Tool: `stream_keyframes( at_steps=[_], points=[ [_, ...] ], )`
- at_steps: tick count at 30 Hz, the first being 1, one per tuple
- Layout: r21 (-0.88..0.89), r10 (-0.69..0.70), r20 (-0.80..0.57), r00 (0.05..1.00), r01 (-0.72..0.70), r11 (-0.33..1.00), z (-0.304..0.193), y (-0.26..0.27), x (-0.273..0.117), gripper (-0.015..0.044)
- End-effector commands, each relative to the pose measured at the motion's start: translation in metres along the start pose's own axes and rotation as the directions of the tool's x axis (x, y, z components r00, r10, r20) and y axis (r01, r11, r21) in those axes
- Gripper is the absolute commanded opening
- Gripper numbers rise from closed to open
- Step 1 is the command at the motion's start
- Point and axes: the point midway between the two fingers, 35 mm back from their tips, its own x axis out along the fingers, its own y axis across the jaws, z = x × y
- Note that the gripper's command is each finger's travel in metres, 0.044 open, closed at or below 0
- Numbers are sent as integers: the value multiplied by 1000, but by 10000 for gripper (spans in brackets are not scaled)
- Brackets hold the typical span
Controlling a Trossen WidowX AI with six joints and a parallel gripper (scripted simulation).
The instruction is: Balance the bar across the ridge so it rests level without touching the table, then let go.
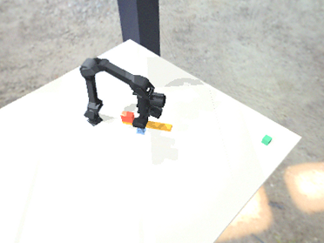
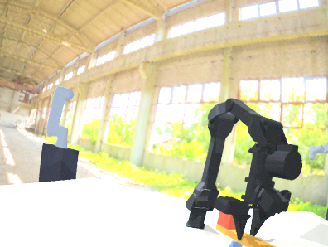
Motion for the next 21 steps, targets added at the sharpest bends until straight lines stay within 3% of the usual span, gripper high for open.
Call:
stream_keyframes(
  at_steps=[1,21],
  points=[
    [3,2,0,1000,-2,1000,0,0,1,0],
    [3,2,0,1000,-2,1000,0,0,2,0]
  ],
)
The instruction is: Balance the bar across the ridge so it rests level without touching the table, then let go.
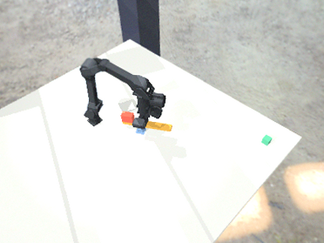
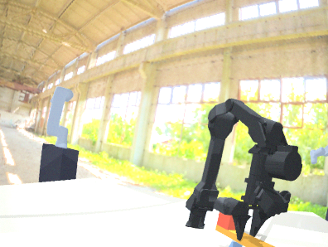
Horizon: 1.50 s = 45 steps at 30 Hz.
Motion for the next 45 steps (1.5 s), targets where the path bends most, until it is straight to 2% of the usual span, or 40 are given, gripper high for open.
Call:
stream_keyframes(
  at_steps=[1,45],
  points=[
    [3,2,1,1000,-2,1000,0,0,1,0],
    [3,2,0,1000,-2,1000,0,0,4,0]
  ],
)
